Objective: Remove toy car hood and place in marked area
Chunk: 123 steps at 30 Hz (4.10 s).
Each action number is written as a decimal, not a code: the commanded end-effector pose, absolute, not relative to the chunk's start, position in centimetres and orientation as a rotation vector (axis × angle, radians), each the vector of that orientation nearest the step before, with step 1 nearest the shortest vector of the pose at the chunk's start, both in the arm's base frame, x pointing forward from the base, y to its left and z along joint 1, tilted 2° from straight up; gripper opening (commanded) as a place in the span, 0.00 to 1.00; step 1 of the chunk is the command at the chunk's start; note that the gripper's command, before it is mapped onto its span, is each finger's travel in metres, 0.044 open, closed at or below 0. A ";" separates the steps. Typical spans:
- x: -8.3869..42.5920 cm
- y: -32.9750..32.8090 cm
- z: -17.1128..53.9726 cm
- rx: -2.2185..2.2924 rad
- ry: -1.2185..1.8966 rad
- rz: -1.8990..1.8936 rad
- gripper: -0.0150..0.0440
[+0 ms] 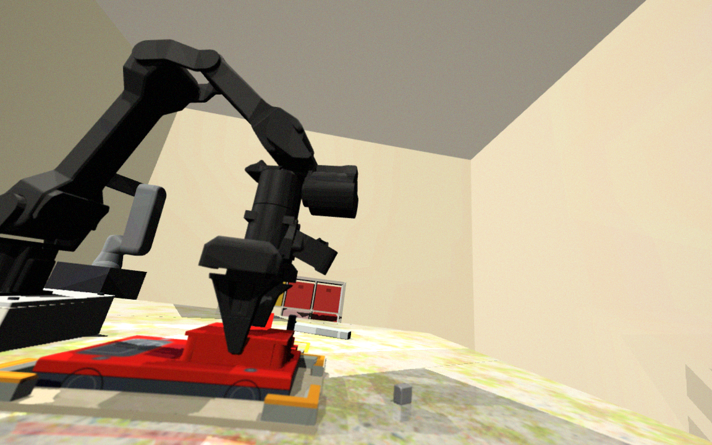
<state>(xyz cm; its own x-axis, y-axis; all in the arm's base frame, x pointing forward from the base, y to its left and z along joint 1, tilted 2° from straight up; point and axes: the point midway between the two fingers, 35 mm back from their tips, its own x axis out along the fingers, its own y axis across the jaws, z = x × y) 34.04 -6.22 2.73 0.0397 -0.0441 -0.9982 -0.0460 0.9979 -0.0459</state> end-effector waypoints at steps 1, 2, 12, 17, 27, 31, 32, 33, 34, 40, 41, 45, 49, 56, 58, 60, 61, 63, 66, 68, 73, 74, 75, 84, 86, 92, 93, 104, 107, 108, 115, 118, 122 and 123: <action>34.1 -6.2 2.8 -0.072 1.531 0.002 0.63; 34.1 -6.2 2.8 -0.072 1.531 0.002 0.59; 34.1 -6.2 3.4 -0.072 1.531 0.002 0.25; 34.1 -6.2 3.8 -0.072 1.531 0.002 0.25; 34.0 -6.1 4.4 -0.072 1.531 0.002 0.25; 34.0 -6.1 4.7 -0.072 1.531 0.002 0.25; 34.0 -6.1 4.7 -0.072 1.531 0.002 0.25; 34.0 -6.1 4.8 -0.072 1.531 0.002 0.25; 34.0 -6.1 4.9 -0.072 1.531 0.002 0.25; 34.0 -6.1 5.3 -0.072 1.531 0.002 0.25; 34.0 -6.1 5.3 -0.072 1.531 0.002 0.25; 34.0 -6.1 5.6 -0.072 1.531 0.002 0.25; 34.0 -6.1 6.5 -0.072 1.531 0.002 0.25; 33.9 -5.9 9.4 -0.072 1.531 0.002 0.25; 33.8 -5.9 9.9 -0.072 1.531 0.002 0.25; 33.9 -5.9 9.2 -0.075 1.537 0.007 0.25; 33.9 -5.7 9.2 -0.075 1.537 0.007 0.25; 34.0 -4.9 9.2 -0.074 1.537 0.008 0.25; 34.1 -3.6 9.2 -0.073 1.536 0.009 0.25; 34.2 -2.7 9.2 -0.072 1.536 0.009 0.25; 34.2 -0.5 9.2 -0.070 1.535 0.010 0.25; 34.1 -0.1 9.2 -0.069 1.535 0.011 0.25; 34.1 0.3 9.2 -0.069 1.535 0.011 0.25; 33.7 4.1 9.2 -0.065 1.535 0.013 0.25; 33.5 5.0 9.2 -0.064 1.535 0.013 0.25; 32.9 7.5 9.2 -0.062 1.535 0.015 0.25; 32.8 7.9 9.2 -0.062 1.535 0.015 0.25; 31.2 12.3 9.2 -0.058 1.535 0.017 0.25; 30.7 13.4 9.2 -0.057 1.535 0.017 0.25; 30.5 13.8 9.2 -0.057 1.535 0.017 0.25; 29.8 15.1 9.1 -0.056 1.535 0.018 0.25; 29.8 15.1 9.0 -0.056 1.535 0.018 0.25; 29.8 15.1 8.7 -0.056 1.535 0.018 0.25; 29.8 15.1 8.6 -0.056 1.535 0.018 0.25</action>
<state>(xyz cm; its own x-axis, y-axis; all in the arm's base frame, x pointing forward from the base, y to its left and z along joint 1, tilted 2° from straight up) 29.89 15.13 8.93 0.0394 -0.0212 -0.9990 -0.0525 0.9984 -0.0232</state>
